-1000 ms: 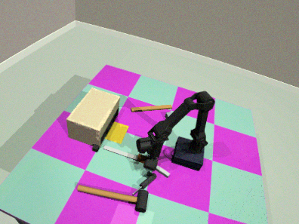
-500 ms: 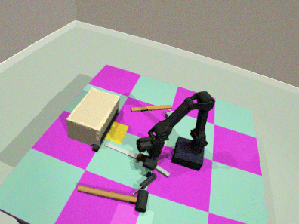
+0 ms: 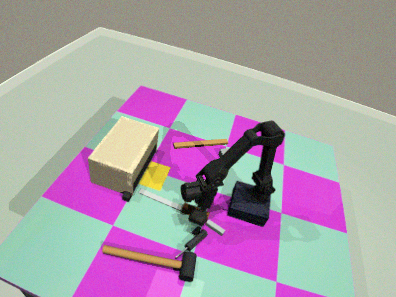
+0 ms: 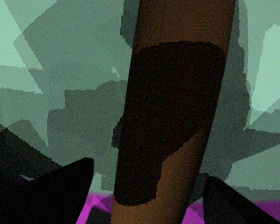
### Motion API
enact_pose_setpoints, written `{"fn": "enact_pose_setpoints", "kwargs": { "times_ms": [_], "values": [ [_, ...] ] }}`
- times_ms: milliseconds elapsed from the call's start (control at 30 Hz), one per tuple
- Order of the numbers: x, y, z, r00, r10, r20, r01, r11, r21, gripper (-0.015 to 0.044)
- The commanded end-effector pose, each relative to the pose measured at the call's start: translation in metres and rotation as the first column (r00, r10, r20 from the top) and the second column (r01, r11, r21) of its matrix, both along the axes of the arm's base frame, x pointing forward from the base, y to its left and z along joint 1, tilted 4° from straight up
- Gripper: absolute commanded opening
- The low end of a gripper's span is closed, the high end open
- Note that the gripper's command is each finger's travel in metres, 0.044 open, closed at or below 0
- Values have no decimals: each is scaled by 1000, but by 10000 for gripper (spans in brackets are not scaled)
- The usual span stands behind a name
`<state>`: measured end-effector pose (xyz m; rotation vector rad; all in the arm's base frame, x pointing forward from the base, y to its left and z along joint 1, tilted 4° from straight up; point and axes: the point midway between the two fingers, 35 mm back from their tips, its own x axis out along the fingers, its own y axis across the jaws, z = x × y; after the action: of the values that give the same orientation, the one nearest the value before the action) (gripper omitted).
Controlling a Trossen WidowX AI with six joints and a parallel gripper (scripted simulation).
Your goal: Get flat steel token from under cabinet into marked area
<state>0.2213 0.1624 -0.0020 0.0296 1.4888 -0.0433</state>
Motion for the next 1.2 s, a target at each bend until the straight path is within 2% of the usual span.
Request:
{"fn": "enact_pose_setpoints", "kwargs": {
  "times_ms": [0,333,500,767,867,1167],
  "values": [
    [0,0,-1,1000,0,2,0,1000,-1,270],
    [-1,-1,-5,1000,2,2,-2,1000,-1,270],
    [0,0,-3,1000,1,2,-1,1000,2,139],
    [0,0,-3,1000,1,2,-1,1000,2,85],
    [0,0,-3,1000,1,2,-1,1000,2,6],
    [6,0,-2,1000,-10,3,10,1000,2,0]
  ]
}}
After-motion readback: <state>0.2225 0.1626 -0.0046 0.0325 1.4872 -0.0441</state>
